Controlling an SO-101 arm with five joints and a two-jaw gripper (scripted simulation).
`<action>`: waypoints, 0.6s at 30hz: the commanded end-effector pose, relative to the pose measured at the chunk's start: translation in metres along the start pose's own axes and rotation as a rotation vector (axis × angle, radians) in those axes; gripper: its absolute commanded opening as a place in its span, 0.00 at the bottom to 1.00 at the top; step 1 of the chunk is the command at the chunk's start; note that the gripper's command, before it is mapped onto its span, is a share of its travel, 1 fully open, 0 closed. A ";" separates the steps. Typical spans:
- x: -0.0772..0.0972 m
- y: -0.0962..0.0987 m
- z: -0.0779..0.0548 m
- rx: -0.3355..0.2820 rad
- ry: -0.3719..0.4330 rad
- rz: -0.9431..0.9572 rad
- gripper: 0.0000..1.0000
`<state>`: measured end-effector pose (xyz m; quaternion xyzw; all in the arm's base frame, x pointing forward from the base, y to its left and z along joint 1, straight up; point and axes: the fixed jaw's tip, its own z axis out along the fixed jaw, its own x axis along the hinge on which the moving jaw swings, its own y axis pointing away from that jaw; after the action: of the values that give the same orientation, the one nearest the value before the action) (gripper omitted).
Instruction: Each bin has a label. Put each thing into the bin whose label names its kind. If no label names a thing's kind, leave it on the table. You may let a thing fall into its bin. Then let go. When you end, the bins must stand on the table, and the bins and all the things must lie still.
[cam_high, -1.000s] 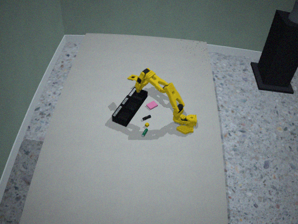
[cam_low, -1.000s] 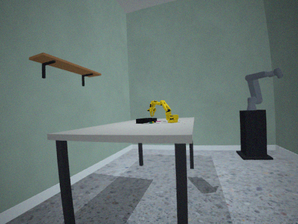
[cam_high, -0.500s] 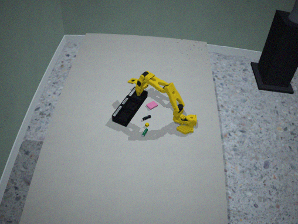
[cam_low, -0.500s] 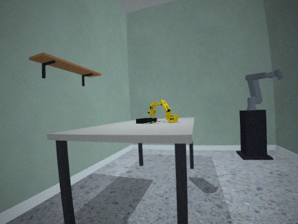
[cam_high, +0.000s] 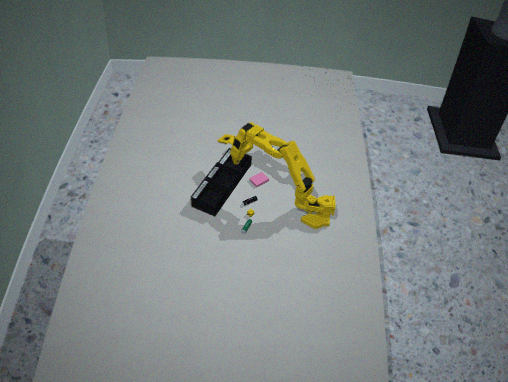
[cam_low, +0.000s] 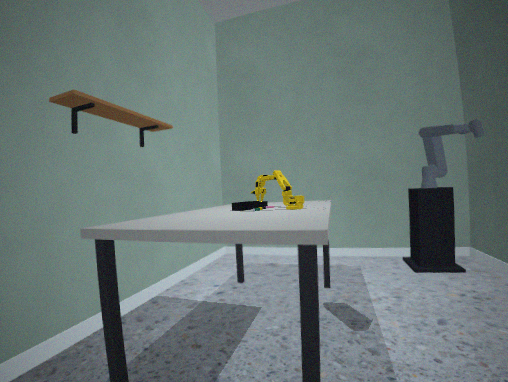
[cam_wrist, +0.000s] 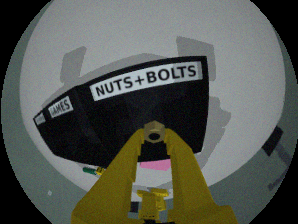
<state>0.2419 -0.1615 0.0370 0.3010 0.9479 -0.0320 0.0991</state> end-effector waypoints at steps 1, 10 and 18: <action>-0.012 -0.003 -0.015 0.002 -0.096 0.001 0.00; -0.011 -0.003 -0.005 0.002 -0.096 0.001 0.00; -0.010 -0.003 -0.003 0.002 -0.096 0.001 0.00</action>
<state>0.2419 -0.1615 0.0213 0.3009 0.9477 -0.0326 0.1008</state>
